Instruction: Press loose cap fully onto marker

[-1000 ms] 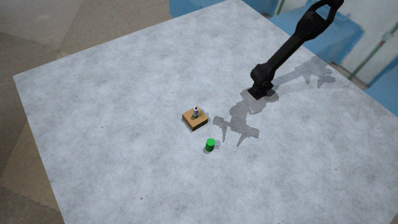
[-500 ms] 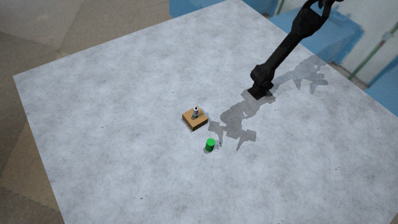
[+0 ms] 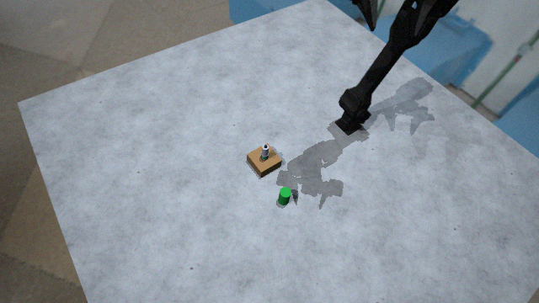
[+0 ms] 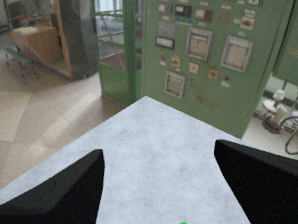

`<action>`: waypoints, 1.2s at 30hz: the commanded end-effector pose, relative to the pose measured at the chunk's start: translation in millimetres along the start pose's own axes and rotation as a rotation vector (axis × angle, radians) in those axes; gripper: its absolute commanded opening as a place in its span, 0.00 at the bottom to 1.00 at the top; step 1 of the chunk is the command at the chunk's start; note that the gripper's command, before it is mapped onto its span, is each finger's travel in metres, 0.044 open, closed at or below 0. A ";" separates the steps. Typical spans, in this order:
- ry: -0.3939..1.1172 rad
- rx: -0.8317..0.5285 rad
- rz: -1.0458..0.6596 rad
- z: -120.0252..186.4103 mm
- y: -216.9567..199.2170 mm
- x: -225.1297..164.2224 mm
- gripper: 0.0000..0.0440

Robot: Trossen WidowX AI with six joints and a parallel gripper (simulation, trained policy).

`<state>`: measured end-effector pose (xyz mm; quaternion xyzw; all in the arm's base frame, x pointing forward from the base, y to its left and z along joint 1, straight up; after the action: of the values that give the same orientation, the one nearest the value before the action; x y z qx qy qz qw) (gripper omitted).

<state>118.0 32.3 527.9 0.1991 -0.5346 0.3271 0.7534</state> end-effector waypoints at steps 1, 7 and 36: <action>0.049 0.029 -0.013 -13.8 -9.9 -5.5 0.71; 0.103 0.063 -0.023 -30.3 -21.2 -10.8 0.72; 0.369 0.201 -0.057 -112.1 -67.6 -44.2 0.73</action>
<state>221.9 43.3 461.2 0.2245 -0.3688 0.3829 0.8167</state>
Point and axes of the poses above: the point midway between the two fingers, 35 mm back from their tips, its own z axis back along the fingers, its own y axis across the jaws, x = y × z, the point moved 9 cm from there along z, back along the fingers, and after that the axes turned 1 degree about z, right-handed, at the moved point
